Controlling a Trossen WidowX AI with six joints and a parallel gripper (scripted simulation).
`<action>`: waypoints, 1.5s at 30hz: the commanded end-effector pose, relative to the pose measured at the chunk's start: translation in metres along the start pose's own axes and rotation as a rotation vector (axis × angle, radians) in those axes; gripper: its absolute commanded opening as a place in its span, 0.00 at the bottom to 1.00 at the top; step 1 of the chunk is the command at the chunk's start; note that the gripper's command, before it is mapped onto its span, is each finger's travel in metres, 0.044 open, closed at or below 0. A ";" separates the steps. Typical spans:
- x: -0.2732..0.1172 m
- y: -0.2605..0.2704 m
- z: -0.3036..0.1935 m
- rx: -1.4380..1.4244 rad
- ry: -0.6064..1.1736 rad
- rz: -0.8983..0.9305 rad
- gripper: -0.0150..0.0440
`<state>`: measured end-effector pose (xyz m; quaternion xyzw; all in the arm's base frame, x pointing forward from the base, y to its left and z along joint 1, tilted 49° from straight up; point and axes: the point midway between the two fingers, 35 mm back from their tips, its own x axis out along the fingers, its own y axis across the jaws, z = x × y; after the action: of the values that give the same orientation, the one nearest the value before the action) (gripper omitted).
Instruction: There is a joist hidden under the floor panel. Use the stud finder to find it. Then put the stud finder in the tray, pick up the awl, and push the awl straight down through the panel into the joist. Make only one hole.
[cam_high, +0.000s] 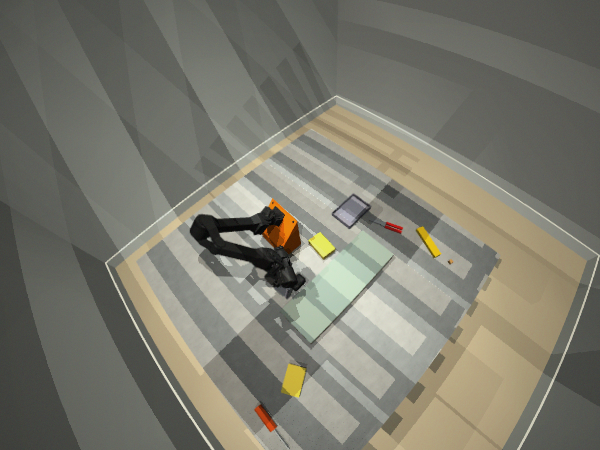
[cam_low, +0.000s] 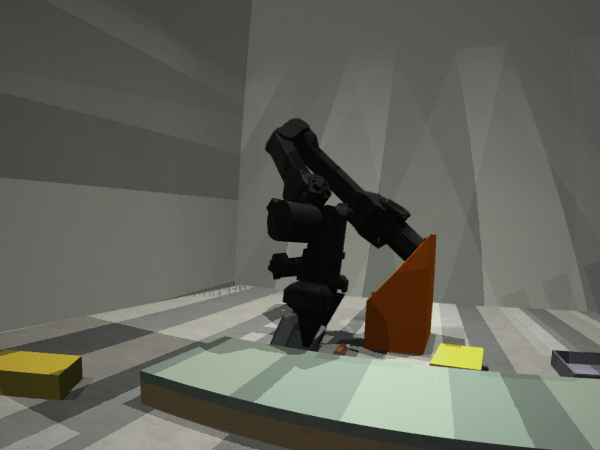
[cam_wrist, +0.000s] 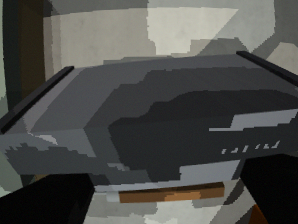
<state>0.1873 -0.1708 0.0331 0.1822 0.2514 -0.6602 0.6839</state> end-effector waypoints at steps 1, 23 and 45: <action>-0.006 0.003 0.002 0.009 -0.006 0.006 0.25; -0.029 0.004 0.004 0.010 -0.003 0.005 0.25; -0.053 0.001 0.008 0.008 -0.011 0.006 0.25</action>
<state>0.1869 -0.1347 0.0652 0.1811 0.2515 -0.6608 0.6836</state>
